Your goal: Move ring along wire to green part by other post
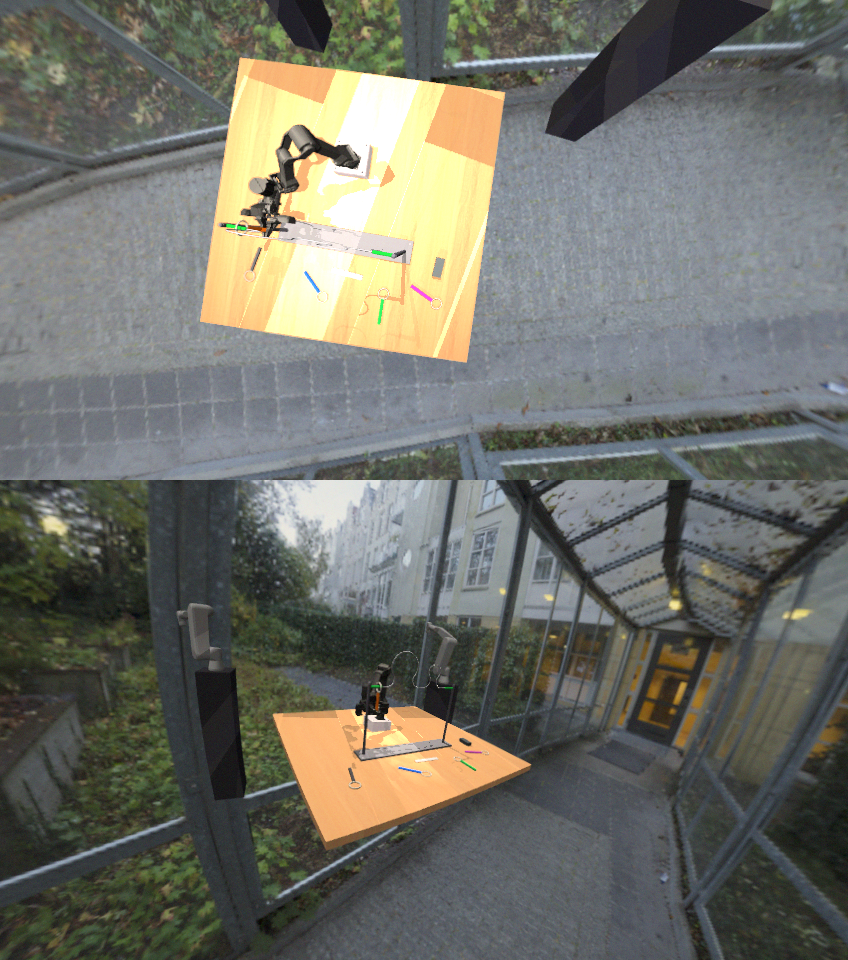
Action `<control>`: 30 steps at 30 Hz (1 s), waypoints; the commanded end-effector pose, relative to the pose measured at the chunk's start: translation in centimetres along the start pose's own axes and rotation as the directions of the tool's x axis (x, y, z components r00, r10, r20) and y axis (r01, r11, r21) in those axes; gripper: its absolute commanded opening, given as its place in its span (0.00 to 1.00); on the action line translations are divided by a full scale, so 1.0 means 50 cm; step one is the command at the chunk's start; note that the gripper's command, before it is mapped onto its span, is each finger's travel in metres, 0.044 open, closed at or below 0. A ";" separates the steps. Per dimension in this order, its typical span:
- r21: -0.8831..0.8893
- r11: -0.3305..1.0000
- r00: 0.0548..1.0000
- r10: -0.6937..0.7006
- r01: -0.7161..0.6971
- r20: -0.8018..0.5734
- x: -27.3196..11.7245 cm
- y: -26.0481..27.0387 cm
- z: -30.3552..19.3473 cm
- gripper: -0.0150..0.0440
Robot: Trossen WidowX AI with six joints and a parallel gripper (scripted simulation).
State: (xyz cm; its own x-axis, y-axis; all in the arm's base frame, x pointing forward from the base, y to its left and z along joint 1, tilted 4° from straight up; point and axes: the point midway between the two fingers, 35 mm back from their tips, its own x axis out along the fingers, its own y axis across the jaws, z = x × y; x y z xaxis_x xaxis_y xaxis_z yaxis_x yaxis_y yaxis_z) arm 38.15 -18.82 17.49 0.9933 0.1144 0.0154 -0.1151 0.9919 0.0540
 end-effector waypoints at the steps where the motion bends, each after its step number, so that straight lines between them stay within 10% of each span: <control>1: -0.011 1.000 1.000 0.003 -0.003 0.007 0.001 0.000 0.008 0.00; 30: -0.010 1.000 1.000 0.005 -0.005 0.006 0.001 0.017 0.008 0.00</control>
State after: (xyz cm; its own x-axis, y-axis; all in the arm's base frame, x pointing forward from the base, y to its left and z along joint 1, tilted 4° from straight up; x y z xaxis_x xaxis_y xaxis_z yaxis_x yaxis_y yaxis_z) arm 38.25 -18.39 17.73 0.9925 0.1204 0.0191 -0.1212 0.9914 0.0499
